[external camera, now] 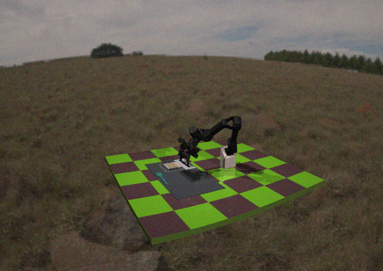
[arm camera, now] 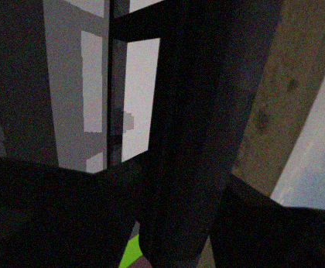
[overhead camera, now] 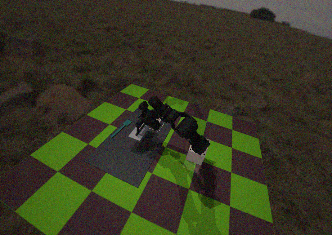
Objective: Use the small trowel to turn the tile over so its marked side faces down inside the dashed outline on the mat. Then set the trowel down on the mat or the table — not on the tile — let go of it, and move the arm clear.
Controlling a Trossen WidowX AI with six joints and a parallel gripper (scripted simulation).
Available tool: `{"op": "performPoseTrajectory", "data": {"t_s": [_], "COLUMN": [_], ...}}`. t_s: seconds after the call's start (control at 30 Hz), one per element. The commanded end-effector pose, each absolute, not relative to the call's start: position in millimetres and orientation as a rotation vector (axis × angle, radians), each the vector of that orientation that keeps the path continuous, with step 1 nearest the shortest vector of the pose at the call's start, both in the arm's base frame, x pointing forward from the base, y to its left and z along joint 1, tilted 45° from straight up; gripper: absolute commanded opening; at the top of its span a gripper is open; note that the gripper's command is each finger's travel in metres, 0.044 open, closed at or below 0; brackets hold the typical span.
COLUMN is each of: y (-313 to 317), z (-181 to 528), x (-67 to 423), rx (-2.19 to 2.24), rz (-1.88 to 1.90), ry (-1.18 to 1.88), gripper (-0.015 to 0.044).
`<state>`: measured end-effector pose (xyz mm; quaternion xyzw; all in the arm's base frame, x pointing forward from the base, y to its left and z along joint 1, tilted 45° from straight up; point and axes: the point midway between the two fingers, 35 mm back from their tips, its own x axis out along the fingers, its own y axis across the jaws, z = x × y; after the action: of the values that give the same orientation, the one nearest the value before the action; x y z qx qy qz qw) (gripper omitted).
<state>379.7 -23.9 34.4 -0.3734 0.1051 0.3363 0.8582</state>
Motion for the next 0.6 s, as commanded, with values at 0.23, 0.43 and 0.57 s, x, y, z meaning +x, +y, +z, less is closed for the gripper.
{"op": "performPoseTrajectory", "data": {"t_s": [0.23,0.43,0.57], "y": [-25.6,-23.9,-22.7], "z": [34.7,34.5,34.6], "x": [380.1,379.7,380.9], "rx": [-0.783,-0.784,-0.779], "rz": [0.699,0.706,0.708], "ry": [0.225,0.221,0.227], "gripper": [0.0000,0.0000,0.0000]}}
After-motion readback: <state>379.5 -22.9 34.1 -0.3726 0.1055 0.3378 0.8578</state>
